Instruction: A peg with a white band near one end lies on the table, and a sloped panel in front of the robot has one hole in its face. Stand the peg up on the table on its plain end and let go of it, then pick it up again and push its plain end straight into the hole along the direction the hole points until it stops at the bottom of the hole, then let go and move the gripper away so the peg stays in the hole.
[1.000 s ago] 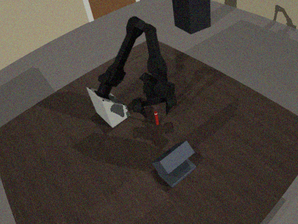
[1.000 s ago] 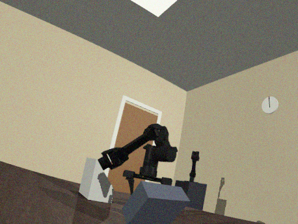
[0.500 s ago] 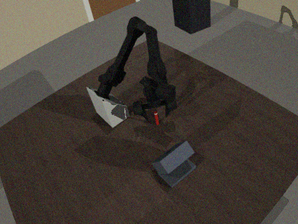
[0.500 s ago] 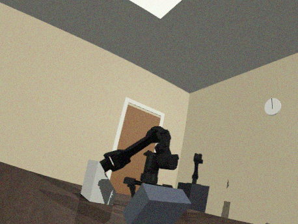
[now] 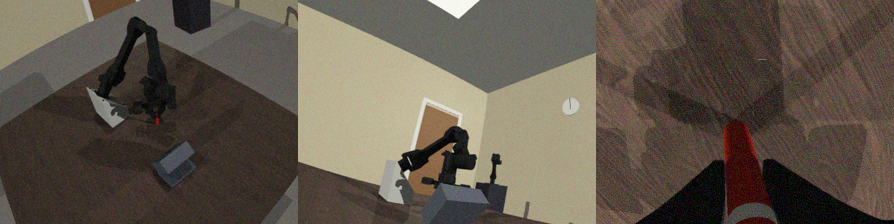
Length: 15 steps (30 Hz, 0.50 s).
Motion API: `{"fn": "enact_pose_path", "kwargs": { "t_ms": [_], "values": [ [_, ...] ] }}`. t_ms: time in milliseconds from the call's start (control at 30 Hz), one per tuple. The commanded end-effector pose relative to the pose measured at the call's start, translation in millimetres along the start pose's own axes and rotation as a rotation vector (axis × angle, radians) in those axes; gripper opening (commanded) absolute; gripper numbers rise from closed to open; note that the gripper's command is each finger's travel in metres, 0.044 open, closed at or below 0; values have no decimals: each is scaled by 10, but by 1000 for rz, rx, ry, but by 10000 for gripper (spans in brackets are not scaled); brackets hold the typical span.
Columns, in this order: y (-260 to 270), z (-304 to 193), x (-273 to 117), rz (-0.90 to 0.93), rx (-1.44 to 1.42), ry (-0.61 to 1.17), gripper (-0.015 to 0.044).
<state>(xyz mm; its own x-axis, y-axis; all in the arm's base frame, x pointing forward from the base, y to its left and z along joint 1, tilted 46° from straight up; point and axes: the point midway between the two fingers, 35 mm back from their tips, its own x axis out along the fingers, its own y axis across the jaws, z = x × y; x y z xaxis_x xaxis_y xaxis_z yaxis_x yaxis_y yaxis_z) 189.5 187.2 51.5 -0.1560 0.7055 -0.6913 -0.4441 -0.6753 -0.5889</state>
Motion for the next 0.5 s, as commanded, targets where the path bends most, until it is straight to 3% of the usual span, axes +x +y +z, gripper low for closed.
{"fn": "enact_pose_path", "kwargs": {
  "t_ms": [0,167,467],
  "values": [
    [-5,-1,-3,-1,-3,0,39],
    [-5,-2,-9,0,-3,0,0],
    [3,-41,-267,7,0,6,0]
  ]
}}
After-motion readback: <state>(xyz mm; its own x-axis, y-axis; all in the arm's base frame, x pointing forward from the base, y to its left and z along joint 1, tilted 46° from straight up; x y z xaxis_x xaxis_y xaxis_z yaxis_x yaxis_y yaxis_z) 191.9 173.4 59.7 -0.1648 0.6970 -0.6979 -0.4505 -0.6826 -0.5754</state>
